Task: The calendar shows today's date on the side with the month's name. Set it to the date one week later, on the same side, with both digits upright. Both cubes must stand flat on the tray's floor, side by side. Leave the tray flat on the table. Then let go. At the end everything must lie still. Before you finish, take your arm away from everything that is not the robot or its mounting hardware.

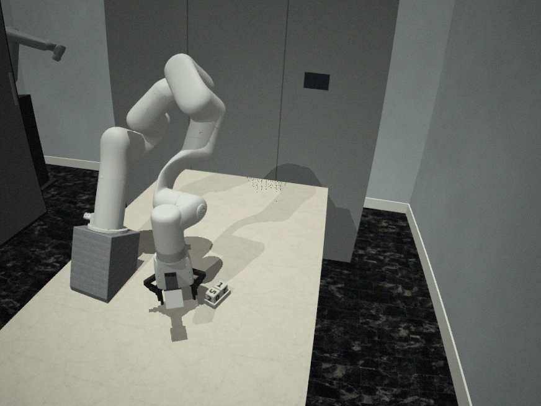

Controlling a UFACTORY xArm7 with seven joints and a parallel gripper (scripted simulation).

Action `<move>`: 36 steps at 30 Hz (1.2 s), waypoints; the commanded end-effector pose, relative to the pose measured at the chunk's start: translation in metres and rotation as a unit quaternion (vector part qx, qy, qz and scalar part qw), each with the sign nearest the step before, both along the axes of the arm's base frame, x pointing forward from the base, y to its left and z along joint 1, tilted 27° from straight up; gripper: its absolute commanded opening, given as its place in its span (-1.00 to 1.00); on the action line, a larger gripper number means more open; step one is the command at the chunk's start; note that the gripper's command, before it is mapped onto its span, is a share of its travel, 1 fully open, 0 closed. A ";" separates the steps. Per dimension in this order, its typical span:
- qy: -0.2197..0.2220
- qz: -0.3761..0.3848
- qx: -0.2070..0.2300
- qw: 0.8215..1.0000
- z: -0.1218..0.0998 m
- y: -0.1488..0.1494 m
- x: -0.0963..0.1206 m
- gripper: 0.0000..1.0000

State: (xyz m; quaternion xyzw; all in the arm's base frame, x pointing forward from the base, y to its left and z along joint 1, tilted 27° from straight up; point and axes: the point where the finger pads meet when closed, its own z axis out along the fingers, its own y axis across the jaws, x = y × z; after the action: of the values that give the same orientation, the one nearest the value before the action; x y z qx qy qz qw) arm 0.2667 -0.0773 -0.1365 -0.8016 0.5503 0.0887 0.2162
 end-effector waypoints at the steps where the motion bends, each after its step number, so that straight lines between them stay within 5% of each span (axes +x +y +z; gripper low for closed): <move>1: -0.001 -0.001 -0.001 1.000 0.000 -0.001 0.001 1.00; 18: -0.001 -0.001 -0.001 1.000 0.003 -0.002 0.000 1.00; 36: -0.001 -0.001 -0.001 1.000 0.052 -0.027 -0.005 1.00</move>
State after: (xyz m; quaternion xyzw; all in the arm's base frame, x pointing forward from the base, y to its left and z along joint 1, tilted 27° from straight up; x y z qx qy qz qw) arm 0.2624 -0.0971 -0.0980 -0.8015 0.5507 0.0867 0.2166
